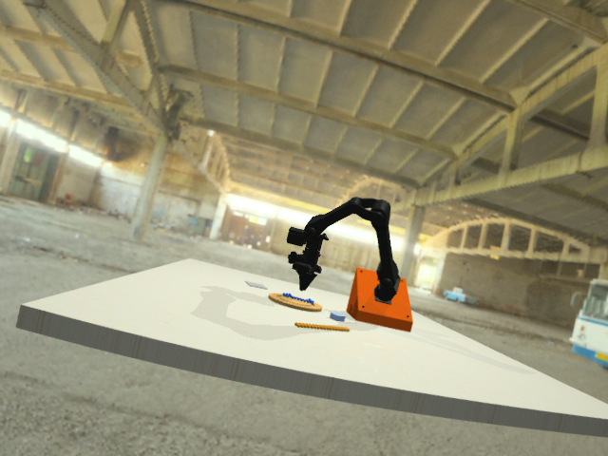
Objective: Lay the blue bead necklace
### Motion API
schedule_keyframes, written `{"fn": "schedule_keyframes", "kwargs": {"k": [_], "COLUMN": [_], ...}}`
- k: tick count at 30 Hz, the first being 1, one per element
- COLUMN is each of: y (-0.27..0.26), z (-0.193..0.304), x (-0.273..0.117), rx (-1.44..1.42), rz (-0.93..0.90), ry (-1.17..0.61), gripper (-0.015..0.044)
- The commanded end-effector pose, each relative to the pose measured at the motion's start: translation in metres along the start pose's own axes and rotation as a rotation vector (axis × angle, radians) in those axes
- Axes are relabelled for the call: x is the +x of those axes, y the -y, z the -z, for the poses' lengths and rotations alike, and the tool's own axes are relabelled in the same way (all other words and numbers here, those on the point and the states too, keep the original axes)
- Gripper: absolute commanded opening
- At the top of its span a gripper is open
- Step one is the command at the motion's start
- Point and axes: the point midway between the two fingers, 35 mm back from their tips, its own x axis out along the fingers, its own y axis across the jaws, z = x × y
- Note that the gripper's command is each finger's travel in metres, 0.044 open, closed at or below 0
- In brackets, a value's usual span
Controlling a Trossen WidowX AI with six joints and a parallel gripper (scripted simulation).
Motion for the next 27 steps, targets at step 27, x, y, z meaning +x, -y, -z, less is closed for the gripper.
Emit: {"fn": "schedule_keyframes", "kwargs": {"k": [27], "y": [0.001], "z": [0.004], "x": [0.028], "rx": [-0.069], "rz": [0.004], "ry": [0.001], "gripper": [0.012]}}
